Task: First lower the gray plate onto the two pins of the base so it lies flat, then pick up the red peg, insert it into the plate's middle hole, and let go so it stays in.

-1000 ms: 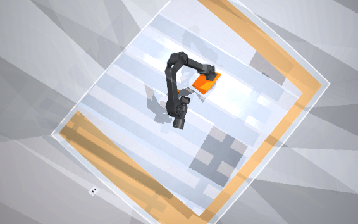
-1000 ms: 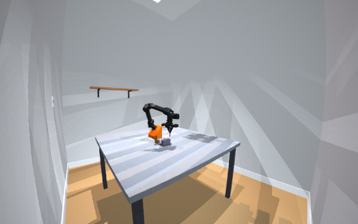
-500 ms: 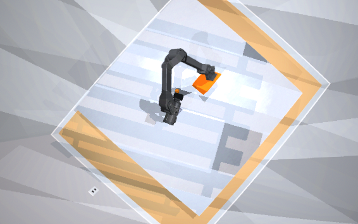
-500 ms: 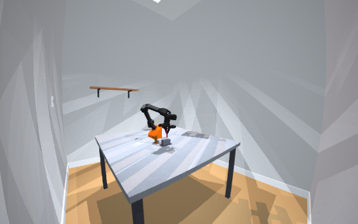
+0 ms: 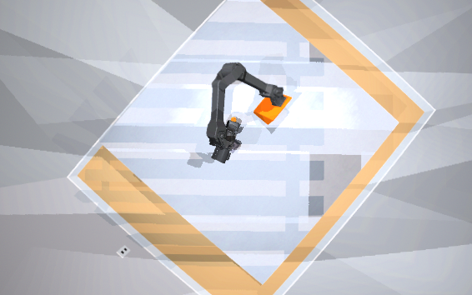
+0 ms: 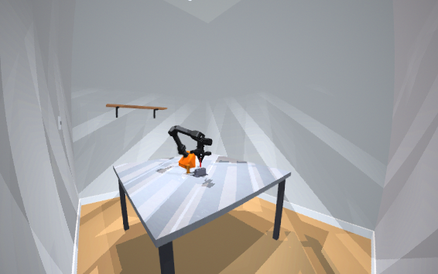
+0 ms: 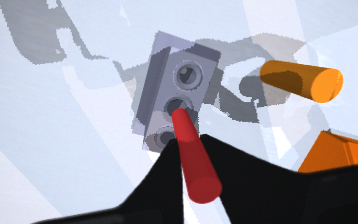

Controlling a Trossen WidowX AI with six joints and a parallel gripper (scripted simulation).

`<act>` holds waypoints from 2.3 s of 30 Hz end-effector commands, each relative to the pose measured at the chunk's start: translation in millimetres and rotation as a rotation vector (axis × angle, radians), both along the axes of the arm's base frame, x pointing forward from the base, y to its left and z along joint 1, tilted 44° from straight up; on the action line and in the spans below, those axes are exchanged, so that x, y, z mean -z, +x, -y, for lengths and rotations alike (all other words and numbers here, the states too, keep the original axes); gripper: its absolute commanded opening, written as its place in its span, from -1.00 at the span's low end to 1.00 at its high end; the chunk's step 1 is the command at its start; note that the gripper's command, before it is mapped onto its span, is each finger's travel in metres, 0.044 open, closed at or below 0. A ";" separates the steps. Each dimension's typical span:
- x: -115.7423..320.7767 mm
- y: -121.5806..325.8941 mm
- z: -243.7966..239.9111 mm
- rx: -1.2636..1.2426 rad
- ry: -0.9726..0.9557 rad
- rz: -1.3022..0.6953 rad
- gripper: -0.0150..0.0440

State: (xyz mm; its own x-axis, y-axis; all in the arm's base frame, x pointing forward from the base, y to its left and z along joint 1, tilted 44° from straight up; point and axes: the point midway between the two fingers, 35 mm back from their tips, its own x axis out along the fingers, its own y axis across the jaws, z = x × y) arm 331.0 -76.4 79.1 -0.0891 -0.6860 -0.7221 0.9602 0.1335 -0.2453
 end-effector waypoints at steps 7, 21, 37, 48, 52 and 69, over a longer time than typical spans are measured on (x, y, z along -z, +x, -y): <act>-0.9 -0.1 0.8 -0.003 -0.005 -0.004 -0.49; 4.1 -0.6 5.3 -0.001 -0.002 -0.001 -0.49; 9.8 -1.4 11.6 0.000 0.000 -0.001 -0.49; 10.8 -0.9 13.5 0.000 0.000 -0.001 -0.49; 11.6 -0.6 14.2 0.000 0.000 -0.001 -0.49; 11.2 -0.8 13.8 0.002 0.001 0.001 0.02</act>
